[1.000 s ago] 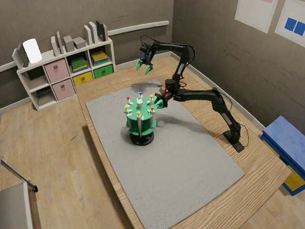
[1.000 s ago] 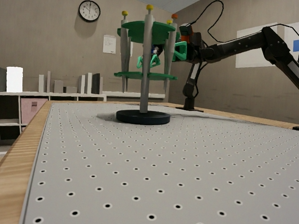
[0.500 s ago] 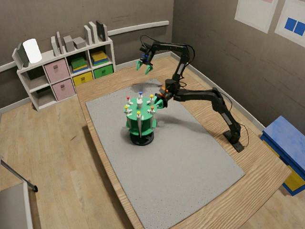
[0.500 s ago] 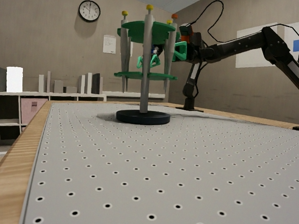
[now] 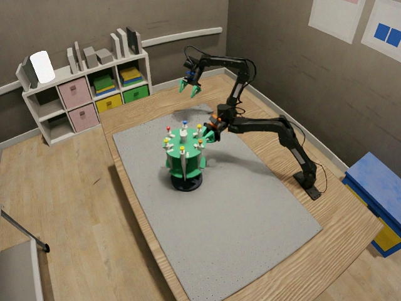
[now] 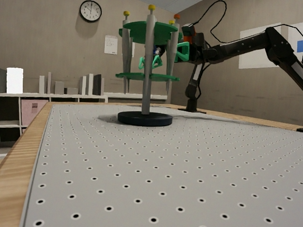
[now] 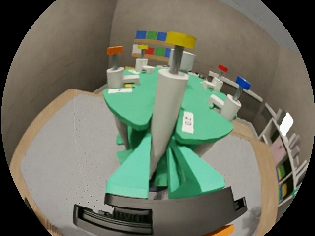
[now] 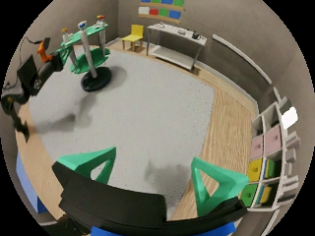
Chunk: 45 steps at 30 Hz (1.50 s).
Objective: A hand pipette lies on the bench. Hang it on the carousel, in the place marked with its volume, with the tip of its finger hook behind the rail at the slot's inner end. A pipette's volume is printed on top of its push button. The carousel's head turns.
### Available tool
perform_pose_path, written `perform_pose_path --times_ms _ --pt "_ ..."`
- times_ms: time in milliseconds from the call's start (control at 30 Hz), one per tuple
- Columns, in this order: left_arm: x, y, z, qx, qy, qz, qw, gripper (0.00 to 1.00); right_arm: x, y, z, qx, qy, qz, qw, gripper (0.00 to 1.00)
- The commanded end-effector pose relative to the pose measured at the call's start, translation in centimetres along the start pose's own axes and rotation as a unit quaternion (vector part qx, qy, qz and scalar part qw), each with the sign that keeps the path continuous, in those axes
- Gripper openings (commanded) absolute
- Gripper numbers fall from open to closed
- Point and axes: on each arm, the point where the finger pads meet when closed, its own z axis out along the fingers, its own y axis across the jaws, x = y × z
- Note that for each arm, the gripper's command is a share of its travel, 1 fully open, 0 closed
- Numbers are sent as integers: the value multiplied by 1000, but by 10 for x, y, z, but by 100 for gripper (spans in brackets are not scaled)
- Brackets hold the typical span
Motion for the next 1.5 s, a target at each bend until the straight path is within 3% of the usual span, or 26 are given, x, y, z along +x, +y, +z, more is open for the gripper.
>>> perform_pose_path --times_ms 0,567,733,1100,1133,1300,1467 --pt "-42 7 -6 -5 -20 -52 998 12 -5 -4 -1 -1 -11 -4 1000 100" --pt "-38 6 -6 -5 -20 -51 998 12 -5 -4 -1 -1 -11 -4 1000 100" --pt "-18 6 -5 -6 -13 -31 999 12 -5 -4 -1 -1 -11 -4 1000 100" --pt "-8 4 -4 -6 -12 -29 999 12 -5 -4 -1 -1 -11 -4 1000 100" --pt "-23 3 -4 -5 -19 -47 999 12 -5 -4 -1 -1 -11 -4 1000 100" --pt "-2 3 -4 -6 -11 -27 1000 12 -5 -4 -1 -1 -11 -4 1000 100" --pt "-6 3 -4 -5 -14 -34 999 12 -5 -4 -1 -1 -11 -4 1000 100"
